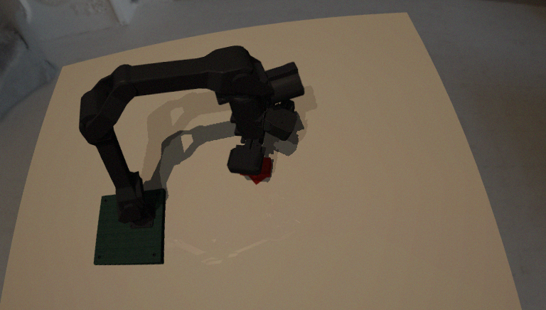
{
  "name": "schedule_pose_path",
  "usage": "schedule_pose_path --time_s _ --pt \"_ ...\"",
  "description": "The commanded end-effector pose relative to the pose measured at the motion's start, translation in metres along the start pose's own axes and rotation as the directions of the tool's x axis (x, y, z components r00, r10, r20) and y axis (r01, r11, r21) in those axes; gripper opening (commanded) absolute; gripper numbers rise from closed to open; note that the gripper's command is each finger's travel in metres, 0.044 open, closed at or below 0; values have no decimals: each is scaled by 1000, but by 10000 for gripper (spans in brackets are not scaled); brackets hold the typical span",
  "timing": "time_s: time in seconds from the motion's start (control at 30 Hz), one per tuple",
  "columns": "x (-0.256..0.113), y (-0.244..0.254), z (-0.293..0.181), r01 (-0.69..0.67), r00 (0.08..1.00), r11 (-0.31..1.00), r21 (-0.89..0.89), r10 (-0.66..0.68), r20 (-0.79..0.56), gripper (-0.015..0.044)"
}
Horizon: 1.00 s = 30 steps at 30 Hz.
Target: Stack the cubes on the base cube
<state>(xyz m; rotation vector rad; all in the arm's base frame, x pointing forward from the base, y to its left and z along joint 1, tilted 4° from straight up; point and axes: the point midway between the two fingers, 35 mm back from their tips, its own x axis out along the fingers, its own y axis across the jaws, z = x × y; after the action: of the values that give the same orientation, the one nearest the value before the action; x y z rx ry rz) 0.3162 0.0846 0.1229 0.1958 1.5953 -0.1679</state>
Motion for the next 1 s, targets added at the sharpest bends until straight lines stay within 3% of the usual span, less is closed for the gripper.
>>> schedule_pose_path --time_s 0.0,0.03,0.3,0.43,0.73,0.97 --pt "-5 0 0 -1 1000 1000 -5 1 3 205" --pt "-5 0 0 -1 1000 1000 -5 1 3 205" --pt "-14 0 0 -1 1000 1000 0 1 2 400" --pt "-11 7 -6 5 1000 1000 3 -5 -1 400" --pt "-15 98 -94 -10 1000 1000 1 10 -9 400" --pt "-15 99 -96 -11 1000 1000 0 11 -9 400"
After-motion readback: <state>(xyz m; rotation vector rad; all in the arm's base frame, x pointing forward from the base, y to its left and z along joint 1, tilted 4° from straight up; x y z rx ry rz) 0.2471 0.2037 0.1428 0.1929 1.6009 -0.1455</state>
